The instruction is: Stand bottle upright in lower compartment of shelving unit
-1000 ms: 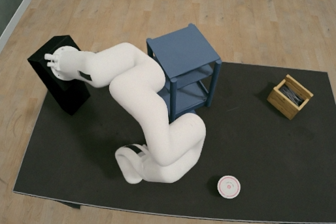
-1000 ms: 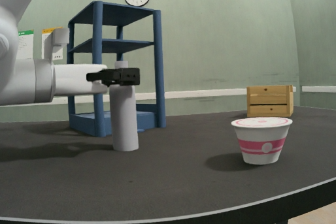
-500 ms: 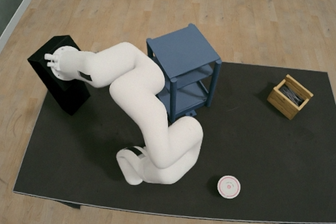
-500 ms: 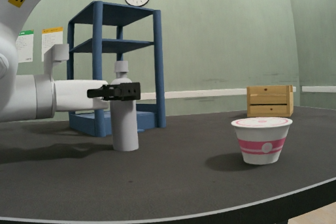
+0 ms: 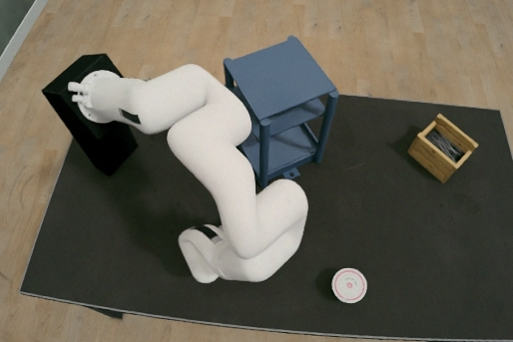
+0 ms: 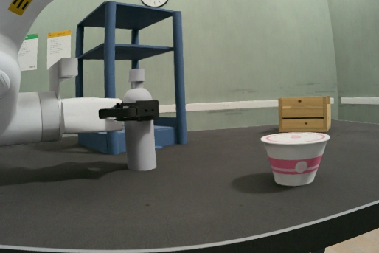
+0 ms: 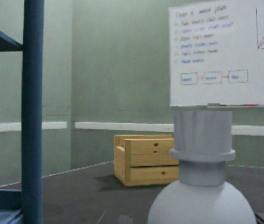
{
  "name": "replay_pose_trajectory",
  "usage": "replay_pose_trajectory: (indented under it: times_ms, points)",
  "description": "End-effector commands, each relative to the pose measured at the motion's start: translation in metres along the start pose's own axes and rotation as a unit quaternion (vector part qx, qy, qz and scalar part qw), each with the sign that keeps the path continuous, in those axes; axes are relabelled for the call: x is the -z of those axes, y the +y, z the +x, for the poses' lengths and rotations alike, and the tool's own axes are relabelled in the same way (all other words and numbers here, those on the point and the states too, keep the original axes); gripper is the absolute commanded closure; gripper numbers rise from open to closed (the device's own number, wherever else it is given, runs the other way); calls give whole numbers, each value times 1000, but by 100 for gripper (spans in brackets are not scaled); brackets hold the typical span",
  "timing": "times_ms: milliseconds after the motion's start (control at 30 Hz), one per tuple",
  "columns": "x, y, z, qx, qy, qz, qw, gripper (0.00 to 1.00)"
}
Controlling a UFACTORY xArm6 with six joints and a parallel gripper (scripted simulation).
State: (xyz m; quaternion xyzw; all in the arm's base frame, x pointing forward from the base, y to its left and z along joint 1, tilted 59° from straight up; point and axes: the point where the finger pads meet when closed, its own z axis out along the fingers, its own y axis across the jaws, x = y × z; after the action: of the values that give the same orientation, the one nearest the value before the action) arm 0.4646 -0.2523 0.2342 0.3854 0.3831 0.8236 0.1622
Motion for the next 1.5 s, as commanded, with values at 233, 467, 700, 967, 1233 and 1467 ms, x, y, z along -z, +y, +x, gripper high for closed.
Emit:
replay_pose_trajectory:
  times_ms: [233, 467, 700, 967, 1233, 1467]
  points:
    - [0, 0, -1, 0, 0, 0, 1000, 28]
    - [0, 0, -1, 0, 0, 0, 1000, 28]
    - [0, 0, -1, 0, 0, 0, 1000, 100]
    - [0, 0, -1, 0, 0, 0, 1000, 100]
    - [0, 0, -1, 0, 0, 0, 1000, 100]
    - [0, 0, -1, 0, 0, 0, 1000, 100]
